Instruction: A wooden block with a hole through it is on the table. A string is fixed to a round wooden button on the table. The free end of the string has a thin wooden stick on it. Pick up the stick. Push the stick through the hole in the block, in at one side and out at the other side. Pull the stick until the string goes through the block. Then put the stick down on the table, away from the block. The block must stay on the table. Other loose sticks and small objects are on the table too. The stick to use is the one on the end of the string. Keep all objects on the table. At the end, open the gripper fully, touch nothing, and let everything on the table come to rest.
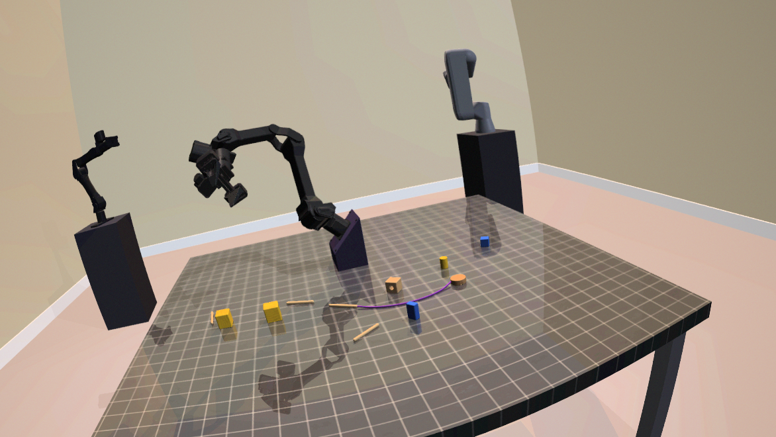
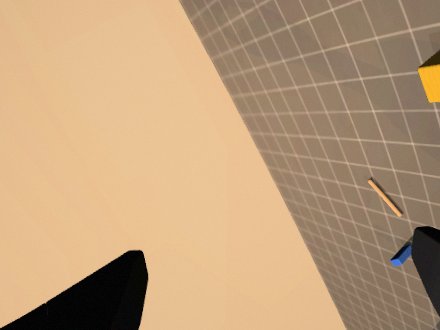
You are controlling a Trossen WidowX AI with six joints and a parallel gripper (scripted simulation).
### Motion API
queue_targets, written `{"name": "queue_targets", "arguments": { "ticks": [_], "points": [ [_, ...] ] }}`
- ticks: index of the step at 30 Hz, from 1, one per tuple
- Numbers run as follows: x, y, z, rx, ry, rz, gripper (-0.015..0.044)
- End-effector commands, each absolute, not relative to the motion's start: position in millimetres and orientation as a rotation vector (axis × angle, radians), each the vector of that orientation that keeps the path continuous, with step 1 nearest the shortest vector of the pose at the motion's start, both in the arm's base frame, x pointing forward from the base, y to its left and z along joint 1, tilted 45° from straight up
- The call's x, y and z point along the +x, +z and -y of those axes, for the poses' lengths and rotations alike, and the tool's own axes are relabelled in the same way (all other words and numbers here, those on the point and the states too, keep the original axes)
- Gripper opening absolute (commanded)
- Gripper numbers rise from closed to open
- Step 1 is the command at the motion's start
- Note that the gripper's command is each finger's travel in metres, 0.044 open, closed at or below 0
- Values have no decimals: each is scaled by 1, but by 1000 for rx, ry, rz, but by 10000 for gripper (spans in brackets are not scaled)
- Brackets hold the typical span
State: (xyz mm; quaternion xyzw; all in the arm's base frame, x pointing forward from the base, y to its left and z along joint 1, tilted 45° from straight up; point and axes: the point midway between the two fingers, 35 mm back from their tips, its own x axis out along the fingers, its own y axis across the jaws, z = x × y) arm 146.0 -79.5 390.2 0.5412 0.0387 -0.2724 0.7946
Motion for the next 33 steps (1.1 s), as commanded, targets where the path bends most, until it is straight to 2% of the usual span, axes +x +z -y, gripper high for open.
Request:
{"name": "queue_targets", "arguments": {
  "ticks": [1, 6, 12, 18, 26, 33],
  "points": [
    [146, 390, 80, 1163, -586, -83, 426],
    [161, 378, 89, 1113, -591, -179, 440],
    [226, 316, 112, 792, -569, -570, 440],
    [283, 226, 105, 356, -443, -1004, 440],
    [326, 113, 63, -404, -59, -1445, 440],
    [328, 19, 15, -1149, 427, -1691, 440]
  ]
}}
